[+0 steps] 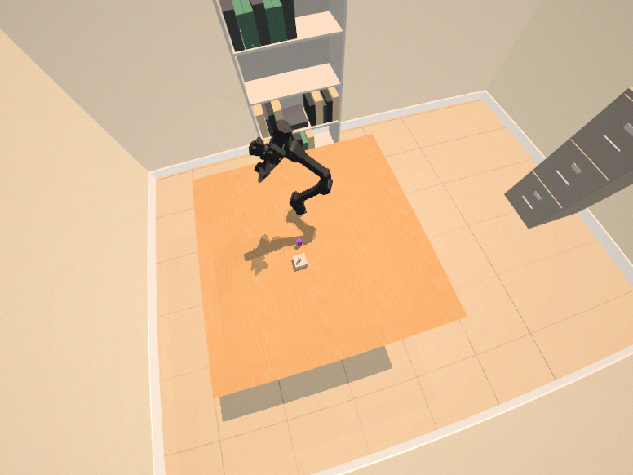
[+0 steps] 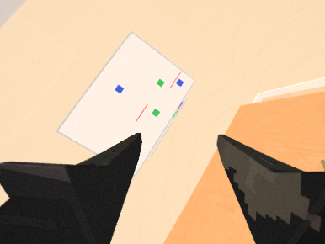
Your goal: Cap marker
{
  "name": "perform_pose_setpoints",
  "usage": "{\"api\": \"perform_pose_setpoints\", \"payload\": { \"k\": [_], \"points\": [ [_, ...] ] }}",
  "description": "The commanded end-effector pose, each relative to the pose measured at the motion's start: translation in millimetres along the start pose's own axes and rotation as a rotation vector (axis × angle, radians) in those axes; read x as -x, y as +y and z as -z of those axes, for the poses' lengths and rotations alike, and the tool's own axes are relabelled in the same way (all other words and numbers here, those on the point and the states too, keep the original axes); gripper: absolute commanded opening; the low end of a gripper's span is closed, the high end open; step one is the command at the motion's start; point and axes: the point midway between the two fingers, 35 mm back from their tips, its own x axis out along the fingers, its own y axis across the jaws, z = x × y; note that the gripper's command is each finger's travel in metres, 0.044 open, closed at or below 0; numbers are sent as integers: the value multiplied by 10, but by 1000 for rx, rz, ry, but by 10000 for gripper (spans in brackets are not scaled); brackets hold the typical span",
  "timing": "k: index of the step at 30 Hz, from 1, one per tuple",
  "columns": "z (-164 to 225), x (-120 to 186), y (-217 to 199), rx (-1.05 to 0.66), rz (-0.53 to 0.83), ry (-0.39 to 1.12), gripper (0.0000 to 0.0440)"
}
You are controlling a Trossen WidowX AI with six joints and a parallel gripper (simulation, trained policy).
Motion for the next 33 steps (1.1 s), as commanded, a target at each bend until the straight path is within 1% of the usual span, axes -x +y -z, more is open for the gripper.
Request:
{"api": "perform_pose_setpoints", "payload": {
  "k": [1,33],
  "points": [
    [-31,-12,-50,40,-13,22,309],
    [-263,-200,-226,513,-148,124,306]
  ]
}}
